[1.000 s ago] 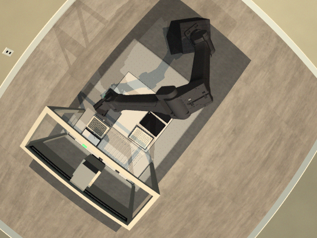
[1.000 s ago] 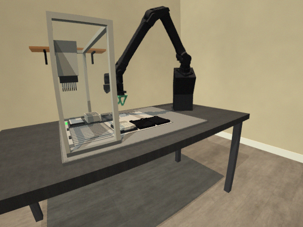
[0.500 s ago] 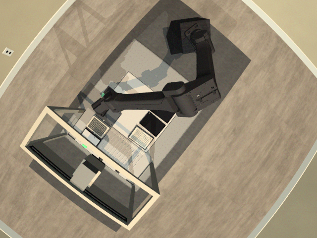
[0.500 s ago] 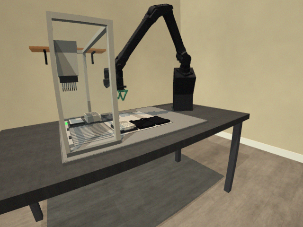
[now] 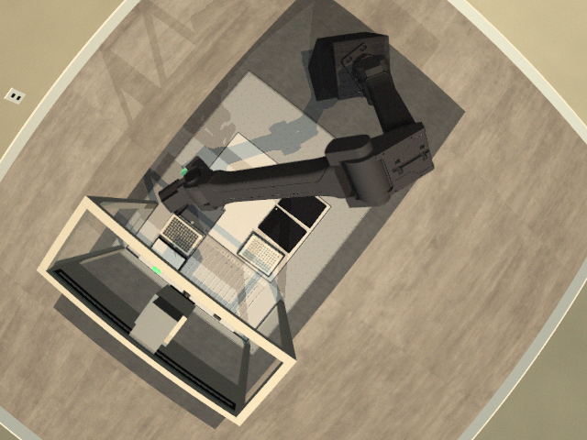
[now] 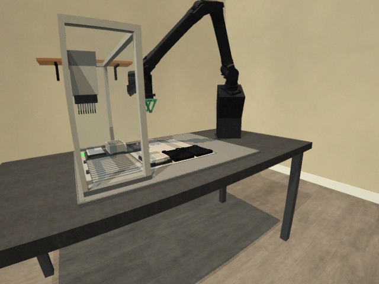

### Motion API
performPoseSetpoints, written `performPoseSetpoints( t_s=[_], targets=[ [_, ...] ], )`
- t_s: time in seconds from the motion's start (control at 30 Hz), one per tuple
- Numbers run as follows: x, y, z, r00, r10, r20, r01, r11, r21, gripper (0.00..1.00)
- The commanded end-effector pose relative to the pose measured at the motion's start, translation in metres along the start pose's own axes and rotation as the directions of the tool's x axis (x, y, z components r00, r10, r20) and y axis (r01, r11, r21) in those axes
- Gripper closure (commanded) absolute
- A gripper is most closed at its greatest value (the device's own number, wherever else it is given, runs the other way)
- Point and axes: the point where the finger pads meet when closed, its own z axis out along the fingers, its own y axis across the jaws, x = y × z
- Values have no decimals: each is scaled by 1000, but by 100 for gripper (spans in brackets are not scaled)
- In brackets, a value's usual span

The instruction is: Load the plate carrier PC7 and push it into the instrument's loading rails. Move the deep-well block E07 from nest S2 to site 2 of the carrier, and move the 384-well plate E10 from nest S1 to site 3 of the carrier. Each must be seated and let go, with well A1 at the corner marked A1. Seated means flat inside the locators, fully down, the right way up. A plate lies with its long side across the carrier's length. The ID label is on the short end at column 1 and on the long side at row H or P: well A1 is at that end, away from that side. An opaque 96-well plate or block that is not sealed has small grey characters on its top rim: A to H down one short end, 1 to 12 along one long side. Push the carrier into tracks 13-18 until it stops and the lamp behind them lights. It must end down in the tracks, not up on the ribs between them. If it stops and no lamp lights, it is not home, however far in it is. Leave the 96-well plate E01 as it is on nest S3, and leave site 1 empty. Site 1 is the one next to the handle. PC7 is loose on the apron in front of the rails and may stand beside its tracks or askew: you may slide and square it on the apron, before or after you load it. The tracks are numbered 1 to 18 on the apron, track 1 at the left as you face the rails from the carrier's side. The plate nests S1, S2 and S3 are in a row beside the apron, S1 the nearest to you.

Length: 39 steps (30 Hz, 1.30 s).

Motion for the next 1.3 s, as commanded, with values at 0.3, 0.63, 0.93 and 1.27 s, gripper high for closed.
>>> performPoseSetpoints(
  t_s=[0.3, 0.63, 0.93, 1.27],
  targets=[
    [-8, -7, -37, 984, 10, 176, -12, 1000, 8, 0],
    [-7, -6, -69, 925, 5, 380, -9, 1000, 8, 0],
    [-7, 9, -81, 817, -16, 577, 18, 1000, 3, 0],
    [0, 2, -67, 696, 5, 718, 0, 1000, -7, 0]
  ],
)
